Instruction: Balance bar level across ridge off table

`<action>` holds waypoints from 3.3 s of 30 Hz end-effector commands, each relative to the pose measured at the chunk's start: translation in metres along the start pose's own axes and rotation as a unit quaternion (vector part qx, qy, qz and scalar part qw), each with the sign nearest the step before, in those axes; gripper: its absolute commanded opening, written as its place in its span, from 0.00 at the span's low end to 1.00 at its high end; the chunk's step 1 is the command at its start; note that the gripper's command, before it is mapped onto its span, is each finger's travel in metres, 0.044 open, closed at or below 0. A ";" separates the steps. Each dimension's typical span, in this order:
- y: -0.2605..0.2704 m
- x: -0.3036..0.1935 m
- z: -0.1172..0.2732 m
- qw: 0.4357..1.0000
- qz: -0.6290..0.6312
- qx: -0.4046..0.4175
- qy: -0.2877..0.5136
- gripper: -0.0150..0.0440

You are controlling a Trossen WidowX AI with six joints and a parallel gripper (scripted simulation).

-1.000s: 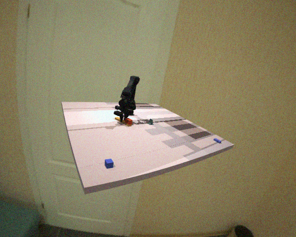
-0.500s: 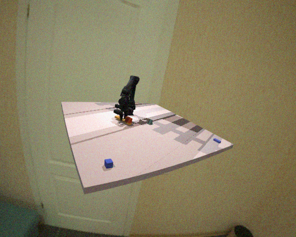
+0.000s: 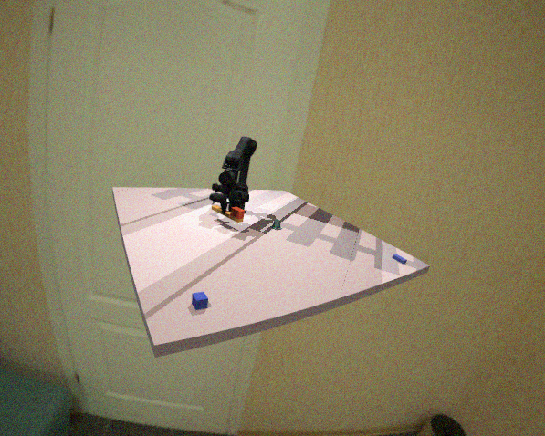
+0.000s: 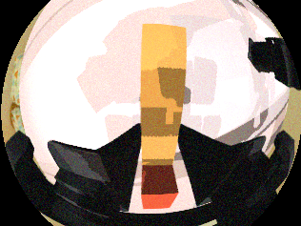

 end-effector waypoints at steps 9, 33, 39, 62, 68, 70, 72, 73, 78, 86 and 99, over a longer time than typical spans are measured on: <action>-0.002 0.001 0.033 1.000 -0.002 0.005 0.001 0.25; -0.048 -0.045 0.047 0.984 0.177 0.004 0.003 0.25; -0.067 -0.060 0.047 0.970 0.245 0.003 0.003 0.25; -0.147 -0.101 0.048 0.866 0.500 0.002 0.006 0.25; -0.168 -0.109 0.049 0.826 0.563 0.002 0.007 0.25; -0.175 -0.112 0.049 0.812 0.584 0.002 0.007 0.25; -0.182 -0.115 0.049 0.797 0.603 0.002 0.007 0.25; -0.185 -0.116 0.049 0.790 0.613 0.002 0.007 0.25; -0.198 -0.125 0.050 0.758 0.652 0.002 0.008 0.25; -0.200 -0.127 0.043 0.756 0.655 0.002 0.008 0.25; -0.200 -0.129 0.021 0.755 0.655 0.002 0.008 0.25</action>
Point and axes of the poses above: the point midway between the two fingers, 35 mm back from their tips, its own z axis back along the fingers, its own y axis across the jaws, x = y × z, the point moved 6 cm from there along z, back along the fingers, and after that the axes turned 2 degrees about -z, right-handed, at the moved point
